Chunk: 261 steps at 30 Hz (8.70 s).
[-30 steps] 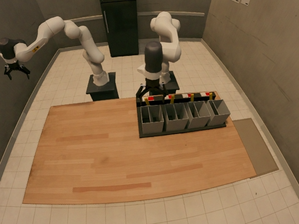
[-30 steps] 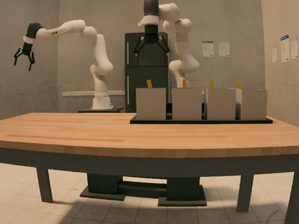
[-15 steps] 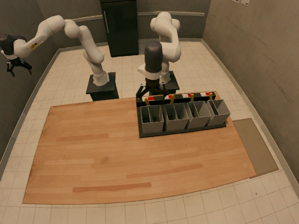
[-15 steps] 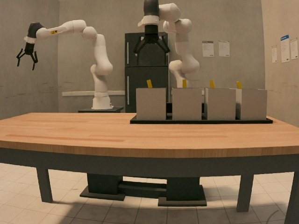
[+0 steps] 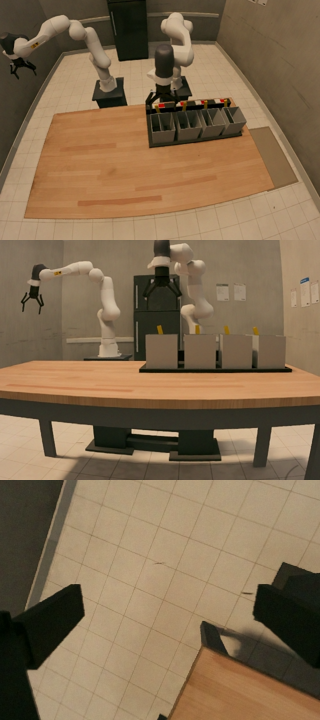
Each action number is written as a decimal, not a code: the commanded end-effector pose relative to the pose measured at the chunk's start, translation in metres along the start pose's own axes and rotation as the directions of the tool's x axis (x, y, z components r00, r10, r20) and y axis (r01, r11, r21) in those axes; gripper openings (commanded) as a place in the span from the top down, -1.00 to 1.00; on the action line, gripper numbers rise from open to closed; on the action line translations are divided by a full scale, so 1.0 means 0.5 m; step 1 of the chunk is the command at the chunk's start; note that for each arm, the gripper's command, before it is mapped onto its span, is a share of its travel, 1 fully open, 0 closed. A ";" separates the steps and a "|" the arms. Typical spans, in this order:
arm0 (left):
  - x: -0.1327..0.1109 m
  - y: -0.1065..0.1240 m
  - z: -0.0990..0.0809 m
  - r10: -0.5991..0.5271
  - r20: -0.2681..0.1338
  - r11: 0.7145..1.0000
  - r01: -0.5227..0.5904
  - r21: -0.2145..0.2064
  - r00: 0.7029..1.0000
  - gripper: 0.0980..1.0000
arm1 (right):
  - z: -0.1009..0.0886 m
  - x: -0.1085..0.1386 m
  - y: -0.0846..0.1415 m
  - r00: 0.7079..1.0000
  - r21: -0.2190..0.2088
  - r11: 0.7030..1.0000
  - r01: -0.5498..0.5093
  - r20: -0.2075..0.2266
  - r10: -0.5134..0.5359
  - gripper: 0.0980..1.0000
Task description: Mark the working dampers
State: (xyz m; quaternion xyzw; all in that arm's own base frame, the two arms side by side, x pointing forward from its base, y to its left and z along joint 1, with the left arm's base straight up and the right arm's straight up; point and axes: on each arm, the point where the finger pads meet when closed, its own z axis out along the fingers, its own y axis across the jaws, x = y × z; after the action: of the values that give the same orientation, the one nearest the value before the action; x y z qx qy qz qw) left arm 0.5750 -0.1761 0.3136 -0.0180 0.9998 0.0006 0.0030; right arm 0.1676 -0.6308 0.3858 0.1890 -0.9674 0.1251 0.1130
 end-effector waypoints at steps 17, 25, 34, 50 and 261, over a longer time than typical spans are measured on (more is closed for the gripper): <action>0.002 0.001 0.002 -0.006 -0.006 1.000 0.006 0.001 1.000 -1.00 | 0.000 0.092 0.076 0.984 -0.080 0.983 0.165 0.083 -0.159 -1.00; 0.002 0.001 0.002 -0.006 -0.006 1.000 0.006 0.001 1.000 -1.00 | -0.002 0.122 0.103 0.975 -0.095 0.975 0.202 0.117 -0.191 -1.00; 0.002 0.001 0.002 -0.006 -0.006 1.000 0.006 0.001 1.000 -1.00 | -0.007 0.155 0.136 0.960 -0.106 0.963 0.248 0.161 -0.230 -1.00; 0.002 0.001 0.002 -0.006 -0.006 1.000 0.006 0.001 1.000 -1.00 | -0.020 0.205 0.191 0.925 -0.106 0.939 0.327 0.238 -0.295 -1.00; 0.225 -0.088 0.052 -0.005 0.003 0.970 0.006 -0.243 1.000 0.55 | -0.040 0.251 0.252 0.871 -0.075 0.908 0.413 0.324 -0.370 -1.00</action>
State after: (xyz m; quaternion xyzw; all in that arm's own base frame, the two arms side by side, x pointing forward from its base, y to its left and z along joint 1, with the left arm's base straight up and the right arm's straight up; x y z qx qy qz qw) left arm 0.4698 -0.2313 0.2875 0.0366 0.9938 0.1053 -0.0031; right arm 0.0080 -0.5549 0.4134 0.3874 -0.9219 0.0006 0.0020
